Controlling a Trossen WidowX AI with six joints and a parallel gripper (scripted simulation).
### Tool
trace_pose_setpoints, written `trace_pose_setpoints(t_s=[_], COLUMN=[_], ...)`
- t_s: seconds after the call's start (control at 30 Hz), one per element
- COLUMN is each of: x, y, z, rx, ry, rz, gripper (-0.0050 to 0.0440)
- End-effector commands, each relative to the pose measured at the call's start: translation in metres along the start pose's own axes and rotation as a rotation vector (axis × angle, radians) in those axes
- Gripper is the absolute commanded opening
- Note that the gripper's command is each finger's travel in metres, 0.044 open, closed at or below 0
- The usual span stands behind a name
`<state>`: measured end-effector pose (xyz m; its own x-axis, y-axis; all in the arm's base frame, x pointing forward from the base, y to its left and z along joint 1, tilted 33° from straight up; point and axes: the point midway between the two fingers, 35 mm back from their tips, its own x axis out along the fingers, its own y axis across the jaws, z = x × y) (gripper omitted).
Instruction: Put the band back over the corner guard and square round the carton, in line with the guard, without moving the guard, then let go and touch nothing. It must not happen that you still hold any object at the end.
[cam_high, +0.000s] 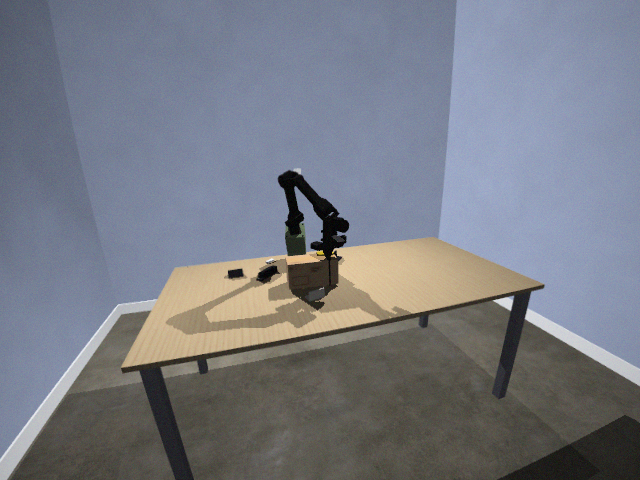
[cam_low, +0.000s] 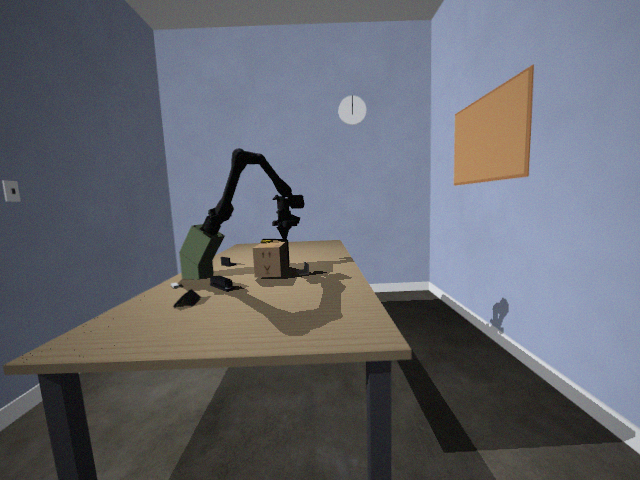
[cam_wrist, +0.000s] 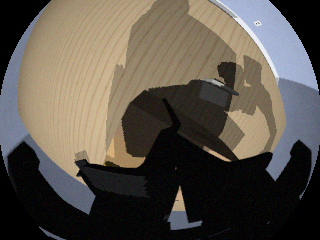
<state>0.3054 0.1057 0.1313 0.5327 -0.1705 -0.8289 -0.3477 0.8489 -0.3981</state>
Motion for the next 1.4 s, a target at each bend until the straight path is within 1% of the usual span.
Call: trace_pose_setpoints(t_s=[0.0, 0.6, 0.63, 0.8, 1.37], x=[0.0, 0.0, 0.0, 0.001, 0.001], y=[0.012, 0.012, 0.0, 0.002, 0.002], z=[0.005, 0.005, 0.0, 0.002, 0.002], rx=[-0.014, -0.014, -0.001, -0.014, -0.014], ry=[-0.016, -0.016, -0.001, -0.016, -0.016], rz=[0.036, 0.036, 0.002, 0.036, 0.036], gripper=[0.0, 0.0, 0.0, 0.0, 0.0])
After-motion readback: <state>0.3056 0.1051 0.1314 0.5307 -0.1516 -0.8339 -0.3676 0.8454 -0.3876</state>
